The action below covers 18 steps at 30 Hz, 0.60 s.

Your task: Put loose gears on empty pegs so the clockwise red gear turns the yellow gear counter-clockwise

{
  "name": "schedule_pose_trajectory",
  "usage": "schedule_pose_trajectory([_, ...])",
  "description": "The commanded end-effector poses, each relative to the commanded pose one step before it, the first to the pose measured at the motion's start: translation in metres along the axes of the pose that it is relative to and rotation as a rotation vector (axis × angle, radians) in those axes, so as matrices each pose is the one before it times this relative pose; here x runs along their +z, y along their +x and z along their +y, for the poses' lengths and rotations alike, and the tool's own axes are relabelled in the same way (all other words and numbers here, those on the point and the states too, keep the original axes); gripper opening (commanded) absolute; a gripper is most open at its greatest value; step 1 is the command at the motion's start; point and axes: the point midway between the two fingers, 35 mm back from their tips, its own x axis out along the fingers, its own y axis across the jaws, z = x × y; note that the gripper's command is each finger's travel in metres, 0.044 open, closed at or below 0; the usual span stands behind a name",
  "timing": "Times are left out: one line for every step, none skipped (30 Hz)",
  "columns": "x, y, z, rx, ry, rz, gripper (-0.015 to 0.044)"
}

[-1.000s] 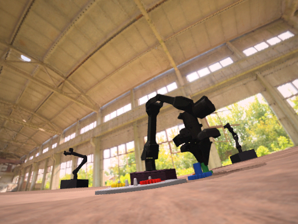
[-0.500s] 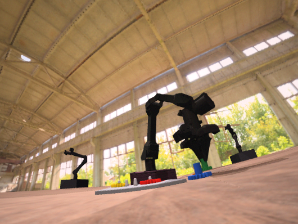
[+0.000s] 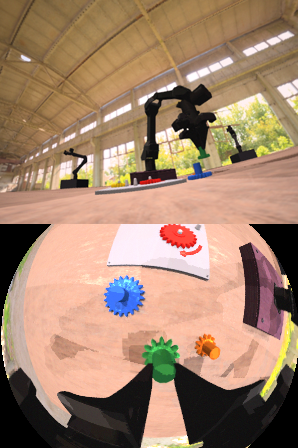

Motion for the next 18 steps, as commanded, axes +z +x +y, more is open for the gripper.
schedule_pose_trajectory([-0.00067,-0.01302,0.00073,0.00795,0.0027,-0.00062,0.0])
schedule_pose_trajectory([-0.00014,-0.00276,-0.00011,0.0,0.0,0.00002,0.0])
schedule_pose_trajectory([-0.00013,-0.00276,-0.00013,-0.00001,0.0,0.00002,0.0])
schedule_pose_trajectory([-0.00012,-0.00277,-0.00016,-0.00001,0.0,0.00002,0.0])
schedule_pose_trajectory([-0.00011,-0.00277,-0.00019,-0.00001,0.0,0.00001,0.0])
schedule_pose_trajectory([-0.0001,-0.00277,-0.00021,-0.00002,0.0,0.00001,0.0])
schedule_pose_trajectory([-0.00009,-0.00278,-0.00024,-0.00002,0.0,0.00001,0.0])
schedule_pose_trajectory([-0.00008,-0.00278,-0.00026,-0.00002,0.0,0.00001,0.0])
schedule_pose_trajectory([-0.00007,-0.00278,-0.00029,-0.00002,0.0,0.00001,0.0])
schedule_pose_trajectory([-0.00005,-0.00278,-0.00031,-0.00003,0.0,0.00001,0.0])
schedule_pose_trajectory([-0.00004,-0.00278,-0.00034,-0.00003,0.0,0.00001,0.0])
schedule_pose_trajectory([-0.00003,-0.00279,-0.00036,-0.00003,0.0,0.00001,0.0])
schedule_pose_trajectory([-0.00002,-0.00279,-0.00039,-0.00003,0.0,0.00001,0.0])
schedule_pose_trajectory([-0.00001,-0.00279,-0.00042,-0.00004,0.0,0.0,0.0])
schedule_pose_trajectory([0.0,-0.00279,-0.00044,-0.00004,0.0,0.0,0.0])
schedule_pose_trajectory([0.00001,-0.00279,-0.00047,-0.00004,0.0,0.0,0.0])
schedule_pose_trajectory([0.00002,-0.00279,-0.00049,-0.00004,0.0,0.0,0.0])
schedule_pose_trajectory([0.00004,-0.00279,-0.00052,-0.00005,0.0,0.0,0.0])
